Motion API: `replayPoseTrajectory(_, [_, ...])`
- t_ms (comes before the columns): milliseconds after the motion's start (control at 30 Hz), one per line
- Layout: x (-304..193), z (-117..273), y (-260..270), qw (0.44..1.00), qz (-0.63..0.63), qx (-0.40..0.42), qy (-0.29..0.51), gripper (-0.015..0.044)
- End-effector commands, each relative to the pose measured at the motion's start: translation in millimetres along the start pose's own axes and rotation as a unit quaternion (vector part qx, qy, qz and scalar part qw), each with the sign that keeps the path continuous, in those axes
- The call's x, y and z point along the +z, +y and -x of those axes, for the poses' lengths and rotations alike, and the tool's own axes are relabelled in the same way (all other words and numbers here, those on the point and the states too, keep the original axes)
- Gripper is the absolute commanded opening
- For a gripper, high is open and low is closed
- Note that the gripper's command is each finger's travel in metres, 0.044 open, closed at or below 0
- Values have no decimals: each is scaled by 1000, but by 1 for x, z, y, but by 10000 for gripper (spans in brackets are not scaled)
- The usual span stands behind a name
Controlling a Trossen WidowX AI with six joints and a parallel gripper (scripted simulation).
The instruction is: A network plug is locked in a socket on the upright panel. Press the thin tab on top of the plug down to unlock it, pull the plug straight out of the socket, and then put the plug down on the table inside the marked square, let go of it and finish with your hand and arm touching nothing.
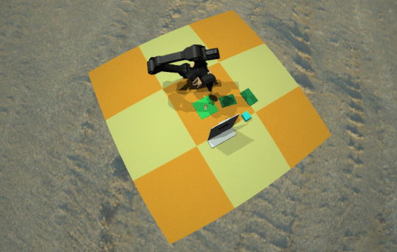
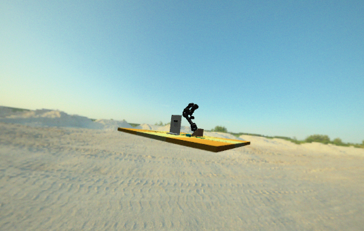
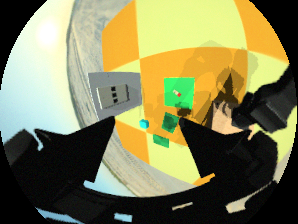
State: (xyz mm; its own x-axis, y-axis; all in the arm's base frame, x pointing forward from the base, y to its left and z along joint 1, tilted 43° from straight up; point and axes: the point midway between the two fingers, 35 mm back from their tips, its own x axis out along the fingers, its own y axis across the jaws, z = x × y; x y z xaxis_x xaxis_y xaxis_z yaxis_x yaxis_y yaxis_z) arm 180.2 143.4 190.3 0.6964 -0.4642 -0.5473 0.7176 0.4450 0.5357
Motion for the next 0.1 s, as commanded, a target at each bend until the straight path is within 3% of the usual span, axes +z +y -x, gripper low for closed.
replayPoseTrajectory(0, [0, 0, 0, 1000, -1, -2, 0, 440])
replayPoseTrajectory(67, [0, 0, 0, 1000, -1, -2, 0, 440])
